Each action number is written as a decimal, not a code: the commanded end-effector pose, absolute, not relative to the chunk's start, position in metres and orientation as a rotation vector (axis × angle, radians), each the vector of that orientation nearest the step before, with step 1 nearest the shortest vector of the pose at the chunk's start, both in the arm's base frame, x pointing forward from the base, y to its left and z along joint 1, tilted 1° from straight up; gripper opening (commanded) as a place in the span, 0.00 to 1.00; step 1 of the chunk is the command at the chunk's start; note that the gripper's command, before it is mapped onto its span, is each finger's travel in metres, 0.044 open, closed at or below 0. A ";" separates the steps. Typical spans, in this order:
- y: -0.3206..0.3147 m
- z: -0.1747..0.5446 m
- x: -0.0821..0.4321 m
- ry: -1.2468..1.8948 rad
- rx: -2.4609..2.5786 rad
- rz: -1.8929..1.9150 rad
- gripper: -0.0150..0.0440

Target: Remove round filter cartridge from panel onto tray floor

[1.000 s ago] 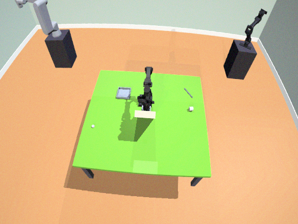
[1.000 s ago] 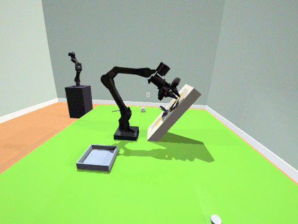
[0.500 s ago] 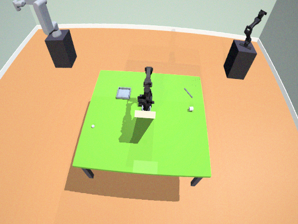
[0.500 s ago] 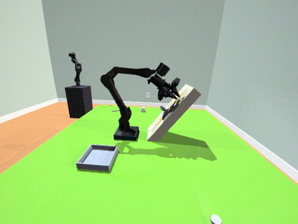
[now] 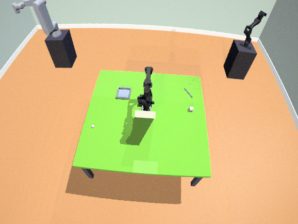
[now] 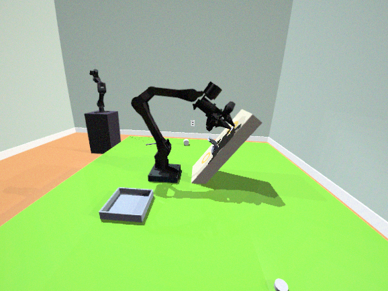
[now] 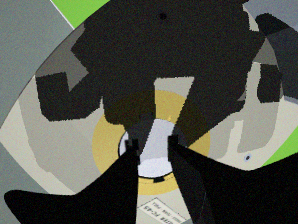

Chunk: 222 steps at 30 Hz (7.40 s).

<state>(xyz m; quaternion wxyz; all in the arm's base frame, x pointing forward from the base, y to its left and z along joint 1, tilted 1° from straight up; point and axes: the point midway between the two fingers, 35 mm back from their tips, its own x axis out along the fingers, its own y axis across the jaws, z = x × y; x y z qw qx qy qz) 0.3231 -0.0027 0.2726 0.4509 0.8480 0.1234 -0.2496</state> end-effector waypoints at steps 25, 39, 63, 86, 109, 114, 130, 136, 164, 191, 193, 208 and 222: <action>-0.002 0.265 0.334 0.309 2.100 -0.618 0.43; -0.003 0.267 0.331 0.305 2.097 -0.615 0.33; -0.002 0.264 0.334 0.441 1.478 -0.440 0.25; -0.002 0.265 0.334 0.536 0.700 -0.216 0.25; -0.002 0.288 0.301 0.558 0.390 -0.127 0.25; -0.001 0.303 0.273 0.559 0.422 -0.137 0.25; -0.001 0.305 0.269 0.559 0.427 -0.138 0.25; -0.001 0.301 0.267 0.559 0.427 -0.138 0.25; -0.001 0.240 0.239 0.575 0.422 -0.138 0.43; -0.001 0.318 0.269 0.558 0.426 -0.138 0.57; -0.001 0.336 0.267 0.557 0.425 -0.137 0.66; -0.003 0.273 0.240 0.928 0.072 -0.049 0.77; -0.004 0.247 0.237 1.007 0.002 -0.013 0.77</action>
